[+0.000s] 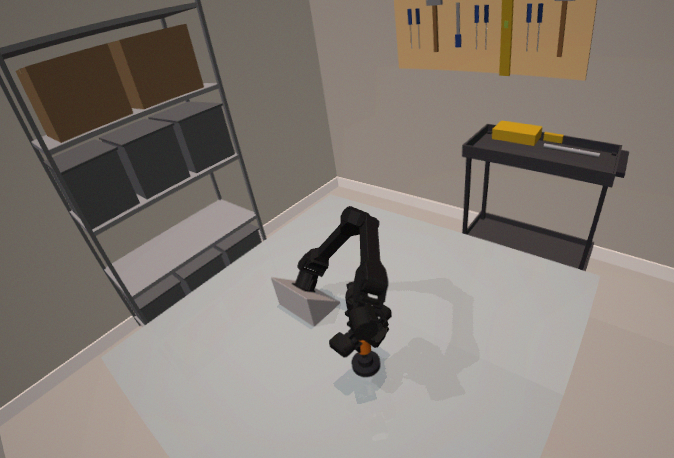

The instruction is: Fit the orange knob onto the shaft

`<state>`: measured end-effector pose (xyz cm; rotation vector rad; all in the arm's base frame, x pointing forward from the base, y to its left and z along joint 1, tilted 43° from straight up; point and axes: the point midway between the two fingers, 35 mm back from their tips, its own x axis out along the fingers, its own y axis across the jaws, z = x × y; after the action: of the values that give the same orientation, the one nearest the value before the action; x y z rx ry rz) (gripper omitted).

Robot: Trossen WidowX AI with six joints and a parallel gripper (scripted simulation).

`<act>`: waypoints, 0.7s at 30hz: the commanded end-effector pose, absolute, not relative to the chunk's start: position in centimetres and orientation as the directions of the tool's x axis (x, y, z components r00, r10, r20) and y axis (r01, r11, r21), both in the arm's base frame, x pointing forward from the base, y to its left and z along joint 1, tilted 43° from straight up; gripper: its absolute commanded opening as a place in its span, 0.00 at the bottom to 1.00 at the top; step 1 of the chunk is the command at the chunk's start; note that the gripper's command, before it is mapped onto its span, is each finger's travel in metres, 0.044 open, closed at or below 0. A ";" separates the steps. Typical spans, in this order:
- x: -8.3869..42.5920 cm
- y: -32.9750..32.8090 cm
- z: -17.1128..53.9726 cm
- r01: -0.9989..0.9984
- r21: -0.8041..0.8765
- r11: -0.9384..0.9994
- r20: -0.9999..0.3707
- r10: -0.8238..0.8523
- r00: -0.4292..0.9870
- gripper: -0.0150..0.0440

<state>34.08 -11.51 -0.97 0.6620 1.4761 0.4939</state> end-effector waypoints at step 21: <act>34.0 -10.1 -2.4 0.084 0.676 0.732 -0.737 0.674 0.050 0.25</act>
<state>34.12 -10.27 -2.48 0.6540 1.4755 0.4984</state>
